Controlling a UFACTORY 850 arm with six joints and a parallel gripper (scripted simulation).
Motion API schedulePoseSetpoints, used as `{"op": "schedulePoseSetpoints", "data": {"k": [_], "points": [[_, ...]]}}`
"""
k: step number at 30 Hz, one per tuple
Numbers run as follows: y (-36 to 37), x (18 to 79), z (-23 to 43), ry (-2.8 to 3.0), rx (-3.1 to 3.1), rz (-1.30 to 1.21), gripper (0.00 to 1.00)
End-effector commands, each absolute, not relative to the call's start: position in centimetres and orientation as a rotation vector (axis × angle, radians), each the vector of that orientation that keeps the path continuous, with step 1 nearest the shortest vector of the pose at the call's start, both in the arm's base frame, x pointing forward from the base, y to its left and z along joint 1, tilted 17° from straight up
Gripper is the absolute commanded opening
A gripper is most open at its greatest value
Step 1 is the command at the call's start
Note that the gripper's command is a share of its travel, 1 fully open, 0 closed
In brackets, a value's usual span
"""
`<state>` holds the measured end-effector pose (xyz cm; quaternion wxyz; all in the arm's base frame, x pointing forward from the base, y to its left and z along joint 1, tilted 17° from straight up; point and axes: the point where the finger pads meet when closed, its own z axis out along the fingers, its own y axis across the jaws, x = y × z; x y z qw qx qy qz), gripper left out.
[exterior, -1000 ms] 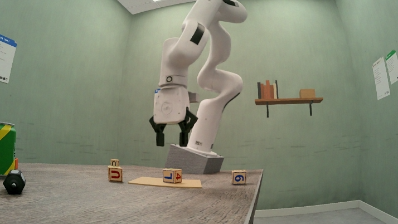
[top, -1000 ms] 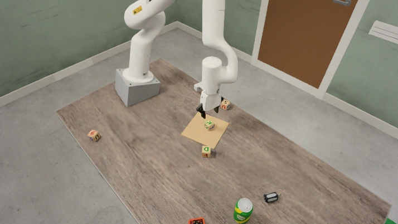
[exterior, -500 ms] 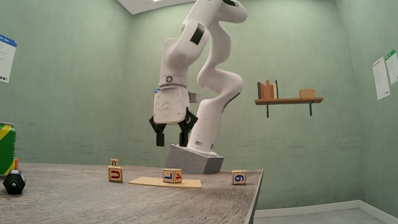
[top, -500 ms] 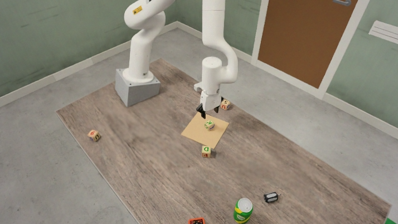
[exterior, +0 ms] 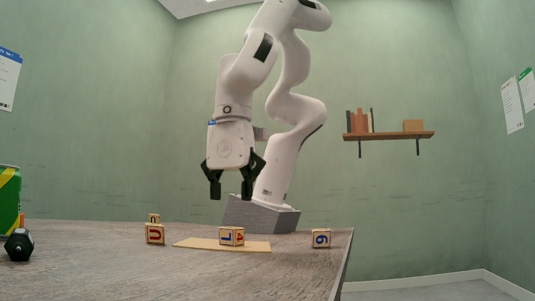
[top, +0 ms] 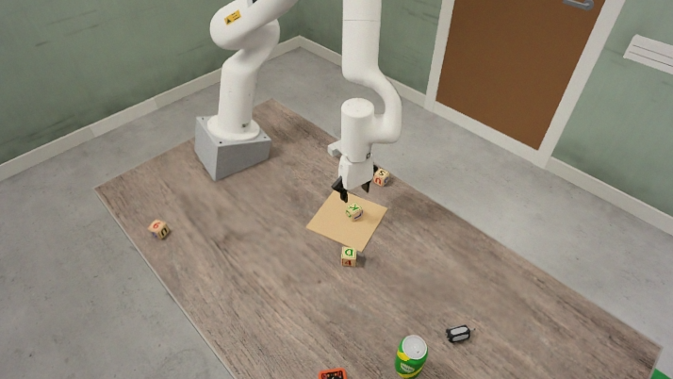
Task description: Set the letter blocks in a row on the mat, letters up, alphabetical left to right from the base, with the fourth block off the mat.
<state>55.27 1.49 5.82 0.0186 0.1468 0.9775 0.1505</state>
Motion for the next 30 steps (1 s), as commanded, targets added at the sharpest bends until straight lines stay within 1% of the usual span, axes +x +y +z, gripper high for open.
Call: {"op": "schedulePoseSetpoints", "data": {"k": [1,30], "points": [[1.7,55.4,5.3,3.032,0.455,0.468,0.84],[2.9,55.7,1.8,3.032,0.455,0.468,0.84]]}}
